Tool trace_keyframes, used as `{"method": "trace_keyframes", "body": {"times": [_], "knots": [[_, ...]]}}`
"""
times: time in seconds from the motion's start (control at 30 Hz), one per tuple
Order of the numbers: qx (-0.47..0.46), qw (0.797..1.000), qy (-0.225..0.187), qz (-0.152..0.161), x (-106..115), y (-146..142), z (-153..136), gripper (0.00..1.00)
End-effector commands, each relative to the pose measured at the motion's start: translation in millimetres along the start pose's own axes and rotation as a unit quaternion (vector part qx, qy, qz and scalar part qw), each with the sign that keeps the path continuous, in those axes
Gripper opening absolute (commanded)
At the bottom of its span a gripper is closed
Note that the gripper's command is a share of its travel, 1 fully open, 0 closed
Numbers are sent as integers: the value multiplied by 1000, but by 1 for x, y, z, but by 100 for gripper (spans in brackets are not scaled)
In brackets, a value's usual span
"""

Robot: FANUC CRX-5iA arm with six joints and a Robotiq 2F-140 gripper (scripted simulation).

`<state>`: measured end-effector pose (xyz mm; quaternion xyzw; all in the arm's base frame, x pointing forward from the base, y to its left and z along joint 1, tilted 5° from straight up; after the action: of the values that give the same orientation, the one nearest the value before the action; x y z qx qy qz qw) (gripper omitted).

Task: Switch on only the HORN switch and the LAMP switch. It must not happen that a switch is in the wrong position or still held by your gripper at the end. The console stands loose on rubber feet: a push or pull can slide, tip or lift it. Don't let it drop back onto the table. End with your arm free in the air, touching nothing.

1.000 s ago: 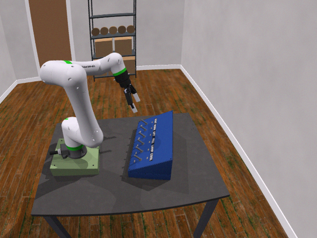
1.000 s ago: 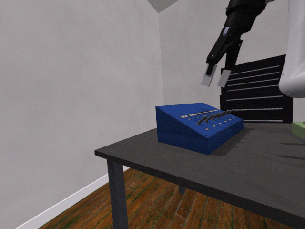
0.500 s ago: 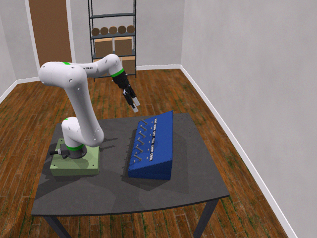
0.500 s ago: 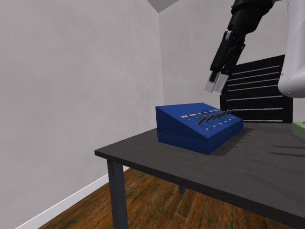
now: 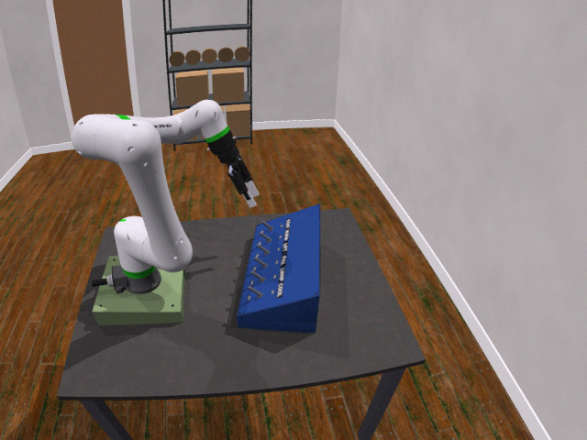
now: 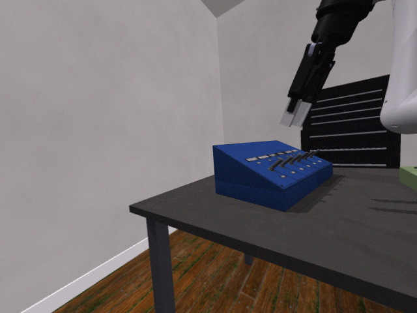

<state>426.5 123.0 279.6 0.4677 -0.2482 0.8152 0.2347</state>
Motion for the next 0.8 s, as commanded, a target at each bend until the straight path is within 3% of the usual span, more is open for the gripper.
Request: {"method": "trace_keyframes", "body": {"times": [0.0,0.33,0.4,0.47,0.57,0.63,0.73,0.77], "knots": [[0,1000,0,0,0,0,0,44],[0,1000,0,0,0,-1,1,44],[0,1000,-1,0,1,-7,19,44],[0,1000,-1,0,1,-7,19,44],[0,1000,-1,0,0,-22,74,44],[0,1000,-1,0,0,-22,74,44],[0,1000,0,1,0,-25,96,44],[0,1000,0,1,-1,-25,96,100]]}}
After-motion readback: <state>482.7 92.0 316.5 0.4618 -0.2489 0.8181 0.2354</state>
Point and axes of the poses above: the point where the finger pads meet when closed, its own x axis back along the fingers, its own y axis across the jaws, z = x × y, the point moved 6 cm from there along x, back along the fingers, and after that the axes turned 15 degrees about -x, right-handed, at the moved point
